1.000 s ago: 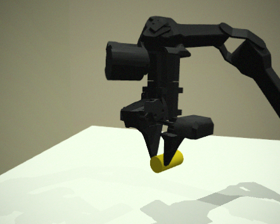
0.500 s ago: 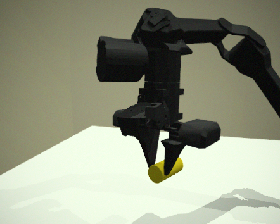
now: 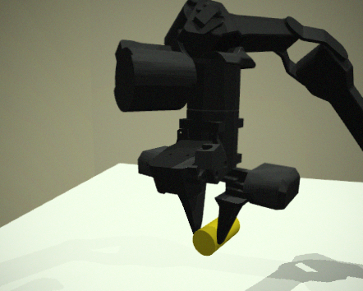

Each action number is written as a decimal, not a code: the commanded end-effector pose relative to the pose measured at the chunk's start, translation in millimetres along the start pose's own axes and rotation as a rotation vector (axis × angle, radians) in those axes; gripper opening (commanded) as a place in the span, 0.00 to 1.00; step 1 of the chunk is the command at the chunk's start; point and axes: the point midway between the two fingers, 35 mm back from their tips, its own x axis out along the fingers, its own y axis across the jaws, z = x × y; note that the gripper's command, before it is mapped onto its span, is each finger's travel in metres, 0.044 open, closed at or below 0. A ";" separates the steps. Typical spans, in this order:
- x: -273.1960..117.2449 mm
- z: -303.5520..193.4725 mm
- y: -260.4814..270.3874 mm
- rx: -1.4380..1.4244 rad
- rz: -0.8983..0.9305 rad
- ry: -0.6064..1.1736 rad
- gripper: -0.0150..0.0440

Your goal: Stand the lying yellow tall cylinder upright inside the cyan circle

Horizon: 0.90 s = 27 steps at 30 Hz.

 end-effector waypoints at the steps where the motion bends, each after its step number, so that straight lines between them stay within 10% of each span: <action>1: -3.2 7.0 3.6 -0.016 -0.002 -0.007 0.43; 27: 12.4 11.8 7.7 0.010 0.105 -0.138 0.43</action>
